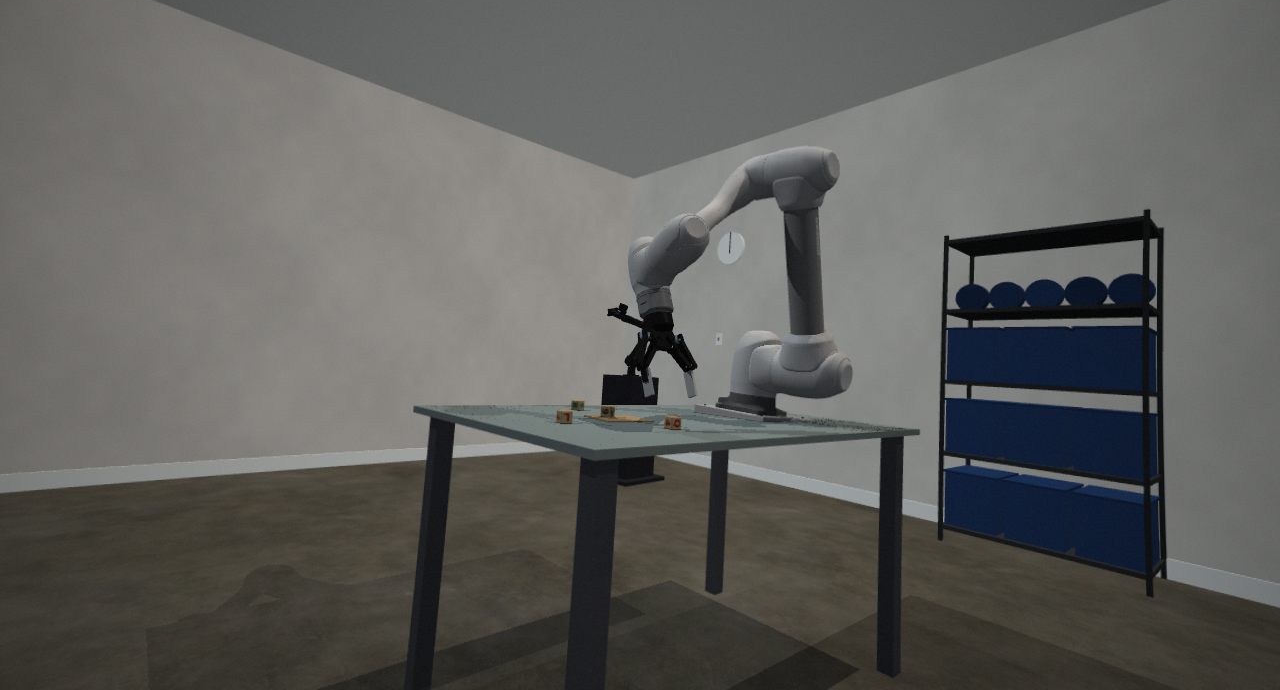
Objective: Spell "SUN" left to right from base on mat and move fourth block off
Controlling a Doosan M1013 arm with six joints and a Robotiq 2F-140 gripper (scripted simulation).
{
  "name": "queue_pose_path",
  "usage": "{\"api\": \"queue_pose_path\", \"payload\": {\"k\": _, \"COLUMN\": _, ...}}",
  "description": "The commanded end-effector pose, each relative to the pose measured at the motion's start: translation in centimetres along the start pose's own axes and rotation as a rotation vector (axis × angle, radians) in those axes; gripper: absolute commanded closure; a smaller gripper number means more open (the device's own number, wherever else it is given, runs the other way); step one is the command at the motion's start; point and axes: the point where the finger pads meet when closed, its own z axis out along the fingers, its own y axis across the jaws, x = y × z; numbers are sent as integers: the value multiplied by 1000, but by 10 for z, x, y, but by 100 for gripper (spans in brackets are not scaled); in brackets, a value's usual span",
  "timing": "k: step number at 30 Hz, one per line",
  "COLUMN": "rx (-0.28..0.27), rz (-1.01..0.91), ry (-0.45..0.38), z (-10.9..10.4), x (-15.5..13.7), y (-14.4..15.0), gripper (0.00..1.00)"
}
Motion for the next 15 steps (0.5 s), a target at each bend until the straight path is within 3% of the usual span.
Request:
{"api": "queue_pose_path", "payload": {"k": 1, "rx": -2, "rz": -7, "ry": 3, "z": 3, "x": 3, "y": 3, "gripper": 0}}
{"api": "queue_pose_path", "payload": {"k": 10, "rx": -2, "rz": -7, "ry": 3, "z": 2, "x": 3, "y": 5, "gripper": 0}}
{"api": "queue_pose_path", "payload": {"k": 13, "rx": 0, "rz": -9, "ry": 6, "z": -12, "x": -27, "y": 63, "gripper": 0}}
{"api": "queue_pose_path", "payload": {"k": 15, "rx": 0, "rz": -9, "ry": 7, "z": -17, "x": -41, "y": 86, "gripper": 0}}
